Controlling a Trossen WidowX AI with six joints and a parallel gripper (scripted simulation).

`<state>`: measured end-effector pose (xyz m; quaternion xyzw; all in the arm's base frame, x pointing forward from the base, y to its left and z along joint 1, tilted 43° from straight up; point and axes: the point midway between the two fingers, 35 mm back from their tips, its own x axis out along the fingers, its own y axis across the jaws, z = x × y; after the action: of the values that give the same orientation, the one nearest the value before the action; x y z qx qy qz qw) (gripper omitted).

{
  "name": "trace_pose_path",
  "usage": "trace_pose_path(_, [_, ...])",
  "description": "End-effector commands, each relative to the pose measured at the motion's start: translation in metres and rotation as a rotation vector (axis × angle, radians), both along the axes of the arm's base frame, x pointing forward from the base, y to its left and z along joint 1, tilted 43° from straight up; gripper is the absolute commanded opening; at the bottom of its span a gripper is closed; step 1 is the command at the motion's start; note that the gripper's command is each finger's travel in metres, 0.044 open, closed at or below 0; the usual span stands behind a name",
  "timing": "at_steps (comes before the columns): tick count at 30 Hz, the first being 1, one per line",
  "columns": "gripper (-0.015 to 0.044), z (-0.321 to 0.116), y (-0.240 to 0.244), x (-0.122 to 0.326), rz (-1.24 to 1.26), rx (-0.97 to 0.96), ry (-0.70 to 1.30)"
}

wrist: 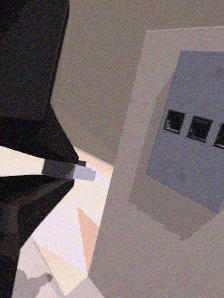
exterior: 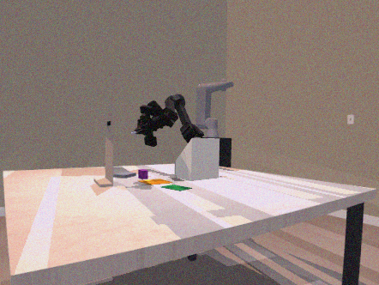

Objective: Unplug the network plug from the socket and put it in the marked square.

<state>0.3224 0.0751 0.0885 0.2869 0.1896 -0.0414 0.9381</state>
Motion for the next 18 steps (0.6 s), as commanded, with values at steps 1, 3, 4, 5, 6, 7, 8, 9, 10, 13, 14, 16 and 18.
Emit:
trace_pose_path(1, [0.0,-0.014,-0.009,0.0,-0.008,-0.052,0.079])
trace_pose_path(3, [0.0,-0.022,-0.014,-0.001,-0.014,-0.078,0.126])
trace_pose_path(4, [0.0,-0.026,-0.017,-0.002,-0.017,-0.09,0.149])
trace_pose_path(5, [0.0,-0.03,-0.02,-0.003,-0.02,-0.102,0.172])
trace_pose_path(6, [0.0,-0.034,-0.023,-0.005,-0.022,-0.114,0.196])
trace_pose_path(7, [0.0,-0.038,-0.026,-0.006,-0.025,-0.125,0.219])
trace_pose_path(8, [0.0,-0.042,-0.028,-0.007,-0.027,-0.136,0.243])
trace_pose_path(9, [0.0,-0.045,-0.031,-0.009,-0.029,-0.147,0.267])
trace_pose_path(10, [0.0,-0.049,-0.034,-0.01,-0.032,-0.158,0.291])
trace_pose_path(13, [0.0,-0.06,-0.042,-0.016,-0.037,-0.187,0.364])
trace_pose_path(14, [0.0,-0.063,-0.045,-0.018,-0.038,-0.197,0.388])
trace_pose_path(16, [0.0,-0.069,-0.051,-0.023,-0.041,-0.214,0.437])
trace_pose_path(18, [0.0,-0.076,-0.056,-0.028,-0.043,-0.23,0.486])
